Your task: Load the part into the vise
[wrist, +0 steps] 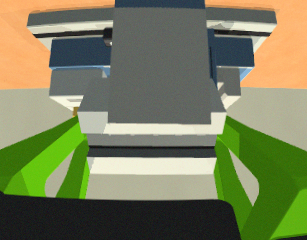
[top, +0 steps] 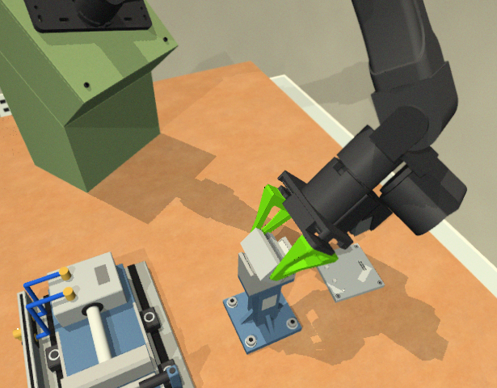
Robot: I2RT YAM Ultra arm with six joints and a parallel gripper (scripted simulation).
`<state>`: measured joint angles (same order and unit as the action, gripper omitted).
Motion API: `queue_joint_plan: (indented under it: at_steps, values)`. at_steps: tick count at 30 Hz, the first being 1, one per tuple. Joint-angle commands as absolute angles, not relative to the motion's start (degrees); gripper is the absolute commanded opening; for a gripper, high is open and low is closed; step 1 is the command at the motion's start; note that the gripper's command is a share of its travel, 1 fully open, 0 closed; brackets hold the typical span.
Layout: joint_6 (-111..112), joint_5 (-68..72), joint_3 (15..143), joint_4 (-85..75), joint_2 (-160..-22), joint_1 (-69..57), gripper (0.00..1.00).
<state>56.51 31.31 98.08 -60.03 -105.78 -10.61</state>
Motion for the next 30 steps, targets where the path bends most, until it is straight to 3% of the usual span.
queue_joint_plan:
  at_steps: [1,27,28,30]
  values:
    - [56.2,32.3,99.7,-59.8,-105.6,-11.2,0.00]
    - [56.2,32.3,99.7,-59.8,-105.6,-11.2,0.00]
    - [56.2,32.3,99.7,-59.8,-105.6,-11.2,0.81]
    - [56.2,32.3,99.7,-59.8,-105.6,-11.1,0.81]
